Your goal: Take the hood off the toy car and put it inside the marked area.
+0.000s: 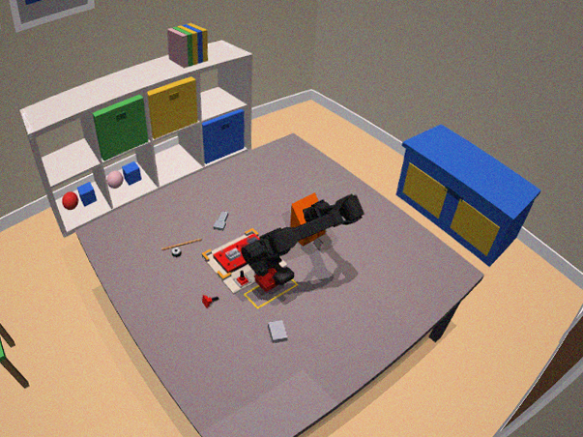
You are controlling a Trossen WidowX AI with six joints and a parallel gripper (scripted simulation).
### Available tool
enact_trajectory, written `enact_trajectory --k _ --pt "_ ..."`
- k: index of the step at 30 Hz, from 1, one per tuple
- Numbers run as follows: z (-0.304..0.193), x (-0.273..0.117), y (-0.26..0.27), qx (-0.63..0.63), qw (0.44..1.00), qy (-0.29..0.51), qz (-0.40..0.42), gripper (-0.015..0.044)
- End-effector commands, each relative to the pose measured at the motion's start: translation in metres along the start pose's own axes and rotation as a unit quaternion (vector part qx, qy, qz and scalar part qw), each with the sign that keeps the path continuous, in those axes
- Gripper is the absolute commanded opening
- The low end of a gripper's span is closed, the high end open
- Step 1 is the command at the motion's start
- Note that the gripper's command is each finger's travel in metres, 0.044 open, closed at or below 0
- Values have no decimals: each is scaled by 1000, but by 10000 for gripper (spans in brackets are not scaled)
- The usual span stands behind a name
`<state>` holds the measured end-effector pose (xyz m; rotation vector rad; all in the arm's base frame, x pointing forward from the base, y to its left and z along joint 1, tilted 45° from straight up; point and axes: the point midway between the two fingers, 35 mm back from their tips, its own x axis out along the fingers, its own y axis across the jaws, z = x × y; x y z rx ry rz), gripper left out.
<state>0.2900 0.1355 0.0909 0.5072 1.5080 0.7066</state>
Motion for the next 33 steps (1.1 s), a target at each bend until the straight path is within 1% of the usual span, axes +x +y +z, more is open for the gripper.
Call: enact_trajectory --k 1,33 --pt "0 4 0 2 1000 0 2 0" --pt "-2 32 2 2 1000 0 5 0"
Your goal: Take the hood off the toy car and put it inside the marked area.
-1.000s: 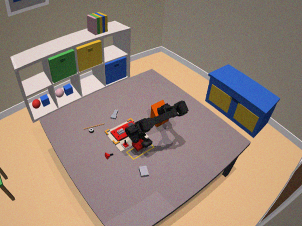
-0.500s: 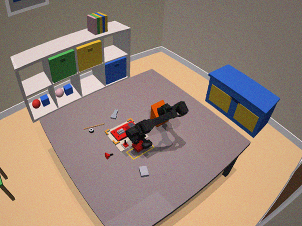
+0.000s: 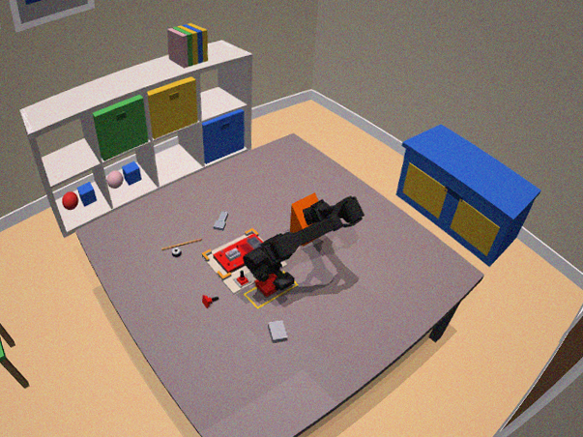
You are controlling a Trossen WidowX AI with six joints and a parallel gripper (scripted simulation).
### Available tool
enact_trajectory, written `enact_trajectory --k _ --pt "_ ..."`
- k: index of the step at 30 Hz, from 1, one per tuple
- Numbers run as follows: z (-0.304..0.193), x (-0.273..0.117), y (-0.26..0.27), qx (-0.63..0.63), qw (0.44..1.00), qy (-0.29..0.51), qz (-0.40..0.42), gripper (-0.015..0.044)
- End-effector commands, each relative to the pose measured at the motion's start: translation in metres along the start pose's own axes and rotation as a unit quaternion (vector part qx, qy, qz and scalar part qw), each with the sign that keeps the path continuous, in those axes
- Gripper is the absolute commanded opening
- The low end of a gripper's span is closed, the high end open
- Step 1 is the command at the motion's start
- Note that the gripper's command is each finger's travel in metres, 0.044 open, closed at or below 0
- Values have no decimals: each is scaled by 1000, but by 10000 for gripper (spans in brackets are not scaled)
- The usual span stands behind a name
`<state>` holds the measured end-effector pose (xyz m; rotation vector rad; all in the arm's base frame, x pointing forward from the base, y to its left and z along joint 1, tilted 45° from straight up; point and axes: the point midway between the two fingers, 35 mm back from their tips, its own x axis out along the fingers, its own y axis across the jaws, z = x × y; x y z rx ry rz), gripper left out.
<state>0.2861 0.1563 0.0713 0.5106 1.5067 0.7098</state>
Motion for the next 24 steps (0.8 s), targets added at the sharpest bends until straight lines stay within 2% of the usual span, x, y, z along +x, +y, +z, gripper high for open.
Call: enact_trajectory --k 1,24 --pt "0 4 0 2 1000 0 3 0" --pt "-1 14 1 2 1000 0 3 0"
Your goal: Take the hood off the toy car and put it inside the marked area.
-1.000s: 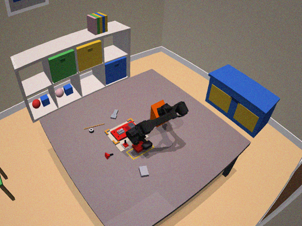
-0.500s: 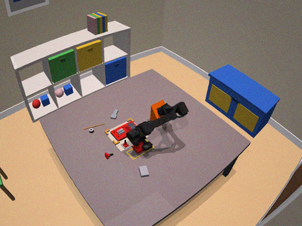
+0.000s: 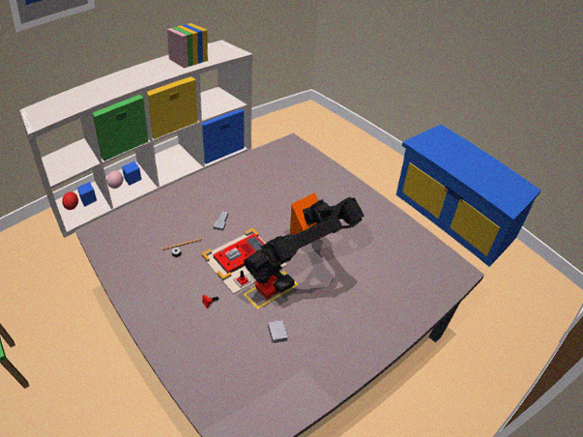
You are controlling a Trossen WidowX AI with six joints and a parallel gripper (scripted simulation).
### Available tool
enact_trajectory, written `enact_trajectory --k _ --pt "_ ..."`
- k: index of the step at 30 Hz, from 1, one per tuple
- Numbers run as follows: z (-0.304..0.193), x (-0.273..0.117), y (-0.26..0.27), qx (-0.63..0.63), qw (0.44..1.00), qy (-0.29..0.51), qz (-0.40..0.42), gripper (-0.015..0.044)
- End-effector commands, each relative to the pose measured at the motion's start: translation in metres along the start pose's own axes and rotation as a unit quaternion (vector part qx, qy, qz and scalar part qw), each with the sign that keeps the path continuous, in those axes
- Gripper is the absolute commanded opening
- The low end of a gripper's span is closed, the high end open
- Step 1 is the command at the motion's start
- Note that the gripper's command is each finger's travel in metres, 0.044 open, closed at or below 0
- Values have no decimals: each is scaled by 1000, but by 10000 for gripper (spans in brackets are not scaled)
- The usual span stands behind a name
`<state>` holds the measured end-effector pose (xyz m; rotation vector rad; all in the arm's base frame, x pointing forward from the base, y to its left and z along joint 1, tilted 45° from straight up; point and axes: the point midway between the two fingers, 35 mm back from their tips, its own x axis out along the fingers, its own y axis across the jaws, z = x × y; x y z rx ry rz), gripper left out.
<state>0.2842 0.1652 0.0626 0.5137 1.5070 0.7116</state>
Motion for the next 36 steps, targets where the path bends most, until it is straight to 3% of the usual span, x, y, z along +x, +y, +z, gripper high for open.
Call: enact_trajectory --k 1,25,36 --pt "0 2 0 2 1000 0 2 0" --pt "0 14 0 2 1000 0 2 0" --pt "0 12 1 0 1000 0 2 289"
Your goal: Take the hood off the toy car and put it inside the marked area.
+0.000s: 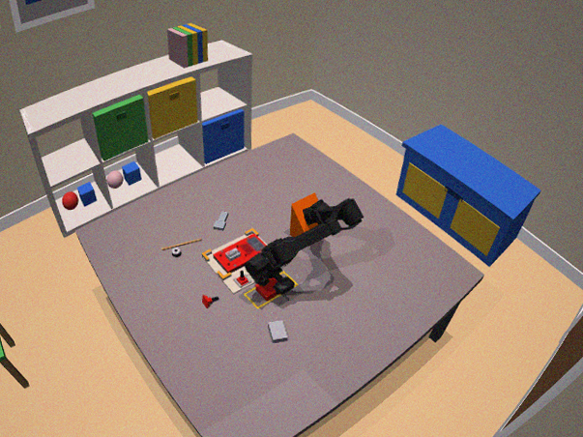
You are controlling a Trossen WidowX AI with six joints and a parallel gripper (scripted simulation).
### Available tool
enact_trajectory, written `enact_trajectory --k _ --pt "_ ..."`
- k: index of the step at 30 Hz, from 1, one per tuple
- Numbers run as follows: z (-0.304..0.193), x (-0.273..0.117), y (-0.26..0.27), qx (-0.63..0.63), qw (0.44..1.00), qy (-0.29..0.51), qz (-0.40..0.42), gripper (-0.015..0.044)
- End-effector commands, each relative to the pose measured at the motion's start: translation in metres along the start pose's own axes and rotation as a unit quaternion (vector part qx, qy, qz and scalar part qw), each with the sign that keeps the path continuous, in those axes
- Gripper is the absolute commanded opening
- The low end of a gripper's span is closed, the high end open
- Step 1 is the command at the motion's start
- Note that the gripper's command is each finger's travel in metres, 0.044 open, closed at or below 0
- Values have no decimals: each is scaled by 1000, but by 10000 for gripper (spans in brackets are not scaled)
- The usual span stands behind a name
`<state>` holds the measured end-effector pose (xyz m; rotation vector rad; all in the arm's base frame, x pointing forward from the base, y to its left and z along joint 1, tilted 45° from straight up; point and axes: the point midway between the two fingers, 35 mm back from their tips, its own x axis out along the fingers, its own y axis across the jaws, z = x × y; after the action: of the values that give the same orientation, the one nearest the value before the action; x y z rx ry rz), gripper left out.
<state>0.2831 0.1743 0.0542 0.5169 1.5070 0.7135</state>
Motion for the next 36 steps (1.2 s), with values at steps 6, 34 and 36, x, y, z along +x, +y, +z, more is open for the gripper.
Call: enact_trajectory --k 6,34,36 --pt "0 -3 0 0 1000 0 0 440" --pt "0 -74 -1 0 1000 -1 0 440" --pt "0 -74 -1 0 1000 -1 0 440"
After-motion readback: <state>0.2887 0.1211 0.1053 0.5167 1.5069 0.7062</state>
